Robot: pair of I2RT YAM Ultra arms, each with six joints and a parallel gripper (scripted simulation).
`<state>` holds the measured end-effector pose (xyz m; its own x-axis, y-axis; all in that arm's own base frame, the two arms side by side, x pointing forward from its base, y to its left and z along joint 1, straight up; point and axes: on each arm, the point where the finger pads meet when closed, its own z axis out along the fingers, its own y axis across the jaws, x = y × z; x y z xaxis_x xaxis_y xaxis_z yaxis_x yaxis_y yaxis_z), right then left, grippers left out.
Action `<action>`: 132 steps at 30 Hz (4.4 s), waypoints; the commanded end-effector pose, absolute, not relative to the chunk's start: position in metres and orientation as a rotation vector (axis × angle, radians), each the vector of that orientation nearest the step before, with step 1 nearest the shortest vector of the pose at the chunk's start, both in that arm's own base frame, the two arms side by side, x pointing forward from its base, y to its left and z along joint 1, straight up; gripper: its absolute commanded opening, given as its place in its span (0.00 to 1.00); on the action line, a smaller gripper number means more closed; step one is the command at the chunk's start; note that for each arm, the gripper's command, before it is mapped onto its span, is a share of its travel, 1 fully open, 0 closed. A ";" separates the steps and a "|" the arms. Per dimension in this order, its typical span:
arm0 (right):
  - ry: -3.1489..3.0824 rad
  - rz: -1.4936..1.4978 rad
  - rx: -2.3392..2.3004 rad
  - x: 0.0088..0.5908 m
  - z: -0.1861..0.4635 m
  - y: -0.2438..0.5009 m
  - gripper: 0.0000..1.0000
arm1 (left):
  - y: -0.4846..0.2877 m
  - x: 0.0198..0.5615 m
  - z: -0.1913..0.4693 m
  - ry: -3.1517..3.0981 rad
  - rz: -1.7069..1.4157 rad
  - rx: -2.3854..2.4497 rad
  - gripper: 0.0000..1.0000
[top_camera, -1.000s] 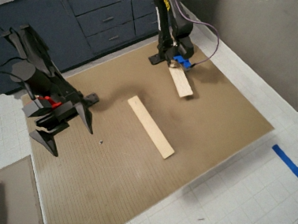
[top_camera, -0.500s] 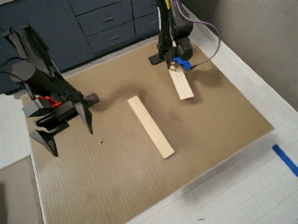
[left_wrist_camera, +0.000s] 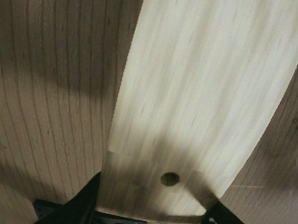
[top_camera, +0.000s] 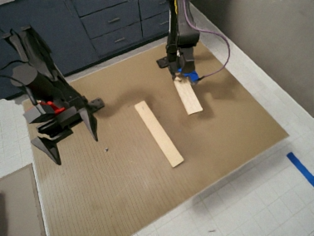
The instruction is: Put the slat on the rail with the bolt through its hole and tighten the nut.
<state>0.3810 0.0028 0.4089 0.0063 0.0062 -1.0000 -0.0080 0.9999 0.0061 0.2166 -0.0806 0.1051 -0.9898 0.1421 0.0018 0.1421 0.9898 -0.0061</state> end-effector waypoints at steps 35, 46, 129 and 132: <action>1.559 0.000 0.000 0.381 0.412 0.001 1.00 | -0.234 0.260 0.108 -3.158 0.022 0.037 0.72; 1.559 0.000 0.000 0.381 0.412 0.001 1.00 | -0.287 0.253 0.098 -3.155 0.027 0.098 0.72; 1.559 0.000 0.000 0.381 0.412 0.001 1.00 | -0.327 0.239 0.061 -3.145 0.016 0.147 0.72; 1.559 0.000 0.000 0.381 0.412 0.001 1.00 | -0.327 0.239 0.059 -3.145 0.016 0.147 0.72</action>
